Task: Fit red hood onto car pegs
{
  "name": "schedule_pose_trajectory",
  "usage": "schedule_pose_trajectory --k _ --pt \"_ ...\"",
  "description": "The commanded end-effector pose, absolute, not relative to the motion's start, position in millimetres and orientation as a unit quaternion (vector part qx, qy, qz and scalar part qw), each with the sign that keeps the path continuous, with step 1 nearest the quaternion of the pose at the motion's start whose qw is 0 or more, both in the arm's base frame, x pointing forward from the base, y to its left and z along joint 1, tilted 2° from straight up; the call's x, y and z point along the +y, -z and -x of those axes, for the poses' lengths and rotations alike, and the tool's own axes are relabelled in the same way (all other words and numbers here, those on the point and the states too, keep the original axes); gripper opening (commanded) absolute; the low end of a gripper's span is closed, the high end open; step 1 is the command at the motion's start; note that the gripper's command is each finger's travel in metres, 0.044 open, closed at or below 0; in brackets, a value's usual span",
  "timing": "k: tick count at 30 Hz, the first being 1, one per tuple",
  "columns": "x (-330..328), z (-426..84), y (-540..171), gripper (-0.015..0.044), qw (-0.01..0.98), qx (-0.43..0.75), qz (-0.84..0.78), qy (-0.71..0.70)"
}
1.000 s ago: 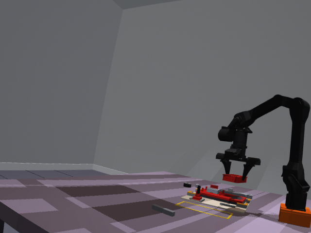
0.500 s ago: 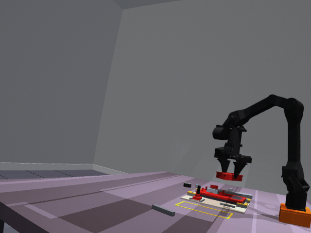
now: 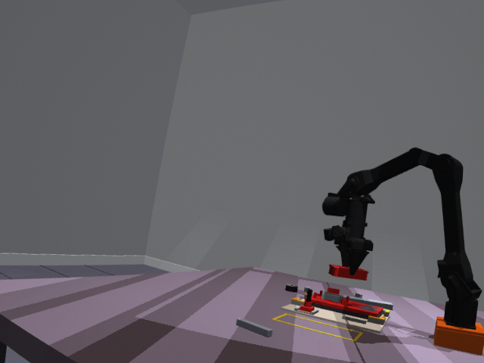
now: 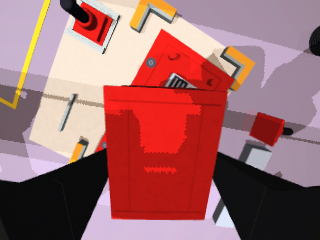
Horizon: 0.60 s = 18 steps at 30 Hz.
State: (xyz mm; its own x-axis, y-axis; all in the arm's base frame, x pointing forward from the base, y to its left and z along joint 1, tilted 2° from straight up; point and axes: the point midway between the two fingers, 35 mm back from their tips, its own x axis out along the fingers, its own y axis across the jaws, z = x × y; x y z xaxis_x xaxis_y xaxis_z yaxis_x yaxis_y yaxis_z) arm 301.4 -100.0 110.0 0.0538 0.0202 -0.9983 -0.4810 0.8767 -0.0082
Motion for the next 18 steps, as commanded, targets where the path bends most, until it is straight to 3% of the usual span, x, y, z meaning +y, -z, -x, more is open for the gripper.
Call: schedule_pose_trajectory --k 1,18 --pt "-101 -310 -111 0.0 0.713 0.674 0.134 -0.138" --pt "-97 -335 -113 0.0 0.727 0.686 -0.007 -0.004"
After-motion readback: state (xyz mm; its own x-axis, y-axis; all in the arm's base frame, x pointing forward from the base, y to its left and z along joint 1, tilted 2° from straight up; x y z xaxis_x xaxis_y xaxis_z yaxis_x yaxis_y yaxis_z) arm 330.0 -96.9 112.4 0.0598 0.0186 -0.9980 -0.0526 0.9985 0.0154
